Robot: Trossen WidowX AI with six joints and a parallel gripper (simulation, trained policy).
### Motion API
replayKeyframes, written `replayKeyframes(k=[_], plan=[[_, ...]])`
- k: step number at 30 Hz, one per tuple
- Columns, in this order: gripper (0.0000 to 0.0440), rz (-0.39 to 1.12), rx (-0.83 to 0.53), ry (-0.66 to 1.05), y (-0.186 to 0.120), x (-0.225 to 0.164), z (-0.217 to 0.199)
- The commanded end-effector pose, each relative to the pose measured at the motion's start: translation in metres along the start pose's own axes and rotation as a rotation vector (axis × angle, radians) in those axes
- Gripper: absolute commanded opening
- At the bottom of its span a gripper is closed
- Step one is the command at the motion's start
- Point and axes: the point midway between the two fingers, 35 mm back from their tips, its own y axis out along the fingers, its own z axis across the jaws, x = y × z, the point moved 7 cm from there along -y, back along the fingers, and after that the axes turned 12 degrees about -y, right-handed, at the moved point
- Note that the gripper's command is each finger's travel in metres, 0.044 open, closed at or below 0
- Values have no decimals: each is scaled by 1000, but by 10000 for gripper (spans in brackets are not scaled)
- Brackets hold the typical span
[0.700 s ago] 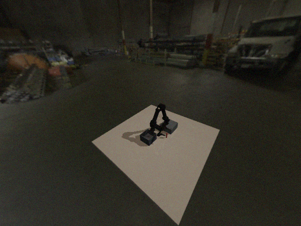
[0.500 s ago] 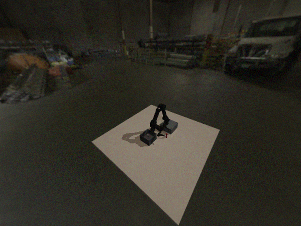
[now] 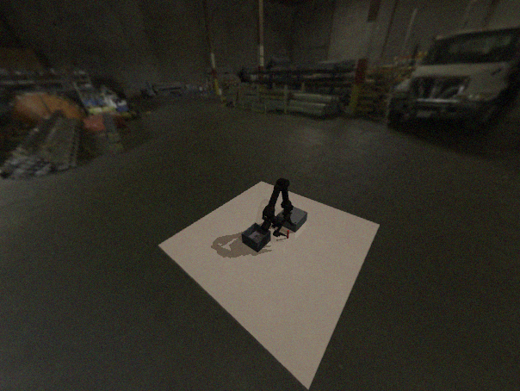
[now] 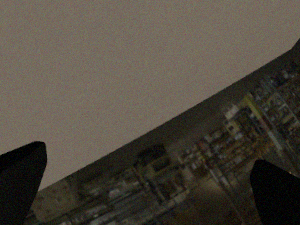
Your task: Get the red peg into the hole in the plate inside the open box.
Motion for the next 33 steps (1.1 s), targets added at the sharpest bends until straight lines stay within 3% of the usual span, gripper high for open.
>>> replayKeyframes(k=[1, 21, 33], plan=[[440, -86, -7, -61, 1, -6, -2], [440, -682, -110, -402, 26, -29, -40], [440, -907, -80, -594, 57, -5, -41]])
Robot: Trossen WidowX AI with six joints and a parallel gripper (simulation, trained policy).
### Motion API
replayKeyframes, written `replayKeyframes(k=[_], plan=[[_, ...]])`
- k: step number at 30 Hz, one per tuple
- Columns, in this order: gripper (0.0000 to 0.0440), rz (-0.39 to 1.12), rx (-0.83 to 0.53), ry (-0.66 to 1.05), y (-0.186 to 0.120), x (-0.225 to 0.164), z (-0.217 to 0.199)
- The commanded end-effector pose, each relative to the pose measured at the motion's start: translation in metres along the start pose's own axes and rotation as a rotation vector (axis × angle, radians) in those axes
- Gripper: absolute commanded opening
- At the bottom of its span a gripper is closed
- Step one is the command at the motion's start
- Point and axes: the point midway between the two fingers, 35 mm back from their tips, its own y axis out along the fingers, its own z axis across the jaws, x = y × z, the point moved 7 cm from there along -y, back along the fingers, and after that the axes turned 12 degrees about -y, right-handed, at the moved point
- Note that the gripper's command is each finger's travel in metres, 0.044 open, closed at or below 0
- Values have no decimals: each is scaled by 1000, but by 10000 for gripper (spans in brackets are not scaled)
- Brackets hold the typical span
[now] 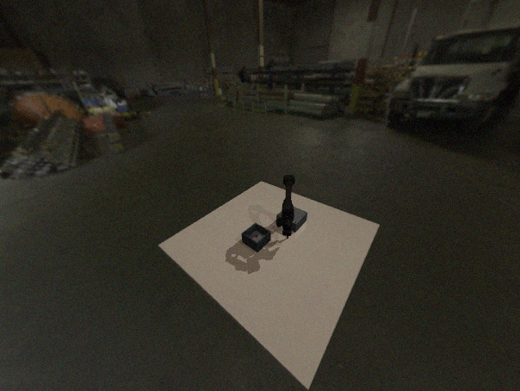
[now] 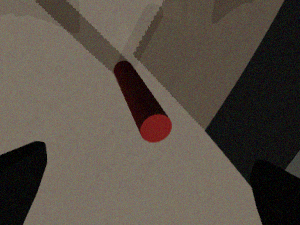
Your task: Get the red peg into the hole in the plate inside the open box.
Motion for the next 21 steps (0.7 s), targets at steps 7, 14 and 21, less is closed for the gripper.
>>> replayKeyframes(k=[7, 14, 21], plan=[[437, -109, 61, -57, 41, 1, 3], [361, -140, 77, -50, 62, 2, 2], [181, -116, 74, -54, 67, 3, 1]])
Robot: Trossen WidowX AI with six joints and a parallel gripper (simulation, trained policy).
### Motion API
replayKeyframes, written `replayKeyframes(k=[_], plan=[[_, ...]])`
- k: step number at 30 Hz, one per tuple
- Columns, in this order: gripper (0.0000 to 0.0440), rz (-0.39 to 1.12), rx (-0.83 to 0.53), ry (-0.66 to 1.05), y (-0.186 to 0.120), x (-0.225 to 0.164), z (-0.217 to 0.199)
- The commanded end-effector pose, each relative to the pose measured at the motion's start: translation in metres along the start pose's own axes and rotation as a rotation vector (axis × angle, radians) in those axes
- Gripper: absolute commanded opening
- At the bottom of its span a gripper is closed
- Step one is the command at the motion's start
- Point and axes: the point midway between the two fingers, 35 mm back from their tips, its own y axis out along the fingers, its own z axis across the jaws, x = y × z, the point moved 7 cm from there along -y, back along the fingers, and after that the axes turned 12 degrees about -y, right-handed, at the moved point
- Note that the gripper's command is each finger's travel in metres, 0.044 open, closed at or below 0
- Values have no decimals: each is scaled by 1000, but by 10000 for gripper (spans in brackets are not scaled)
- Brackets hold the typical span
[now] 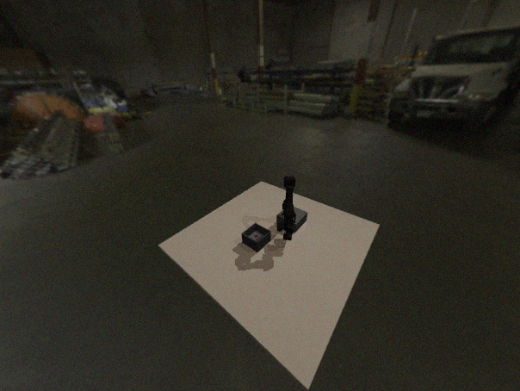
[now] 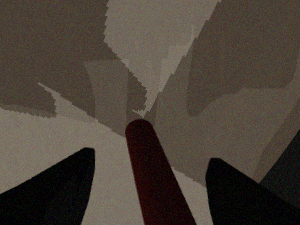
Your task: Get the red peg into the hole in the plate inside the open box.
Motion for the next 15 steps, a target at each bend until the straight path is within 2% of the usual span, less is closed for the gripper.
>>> replayKeyframes(k=[1, 7, 15], plan=[[155, 16, 1, -8, 1, 0, 1], [0, 48, 8, -27, -2, 4, 3], [0, -50, 48, -97, -25, 13, 3]])
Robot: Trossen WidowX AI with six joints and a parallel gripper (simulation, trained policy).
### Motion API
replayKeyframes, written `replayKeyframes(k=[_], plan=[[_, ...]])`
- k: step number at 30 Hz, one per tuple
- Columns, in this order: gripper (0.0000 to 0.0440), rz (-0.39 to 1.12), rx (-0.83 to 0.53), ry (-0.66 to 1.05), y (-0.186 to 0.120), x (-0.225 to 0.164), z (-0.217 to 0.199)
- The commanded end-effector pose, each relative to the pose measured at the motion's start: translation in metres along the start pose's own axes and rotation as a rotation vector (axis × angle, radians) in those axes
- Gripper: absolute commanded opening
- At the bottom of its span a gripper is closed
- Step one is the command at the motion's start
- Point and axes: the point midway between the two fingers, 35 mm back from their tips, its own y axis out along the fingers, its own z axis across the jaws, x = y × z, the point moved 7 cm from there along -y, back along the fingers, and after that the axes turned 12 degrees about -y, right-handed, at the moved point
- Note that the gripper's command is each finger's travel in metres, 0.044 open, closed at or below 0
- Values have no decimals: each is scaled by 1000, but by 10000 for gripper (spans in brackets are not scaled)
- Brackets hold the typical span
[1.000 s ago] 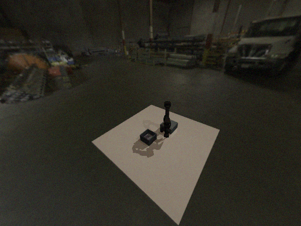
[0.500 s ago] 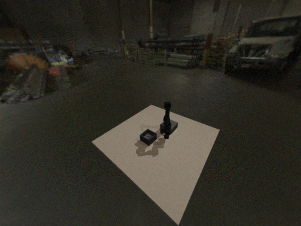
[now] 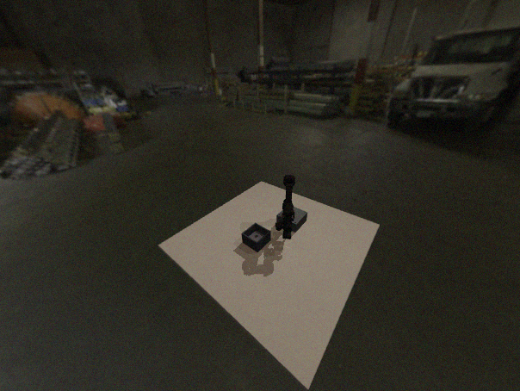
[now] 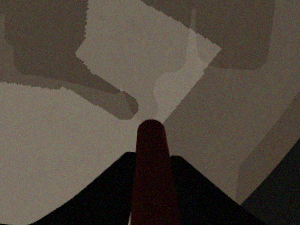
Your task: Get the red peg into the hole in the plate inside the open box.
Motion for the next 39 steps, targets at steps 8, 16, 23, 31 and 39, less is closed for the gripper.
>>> replayKeyframes(k=[8, 16, 23, 31, 39], plan=[[0, -111, 39, -94, -35, 15, 2], [0, -187, 62, -138, -66, 34, 5], [0, -239, 78, -151, -90, 56, 9], [0, -270, 80, -129, -104, 88, 7], [0, -283, 84, -85, -107, 122, 2]])
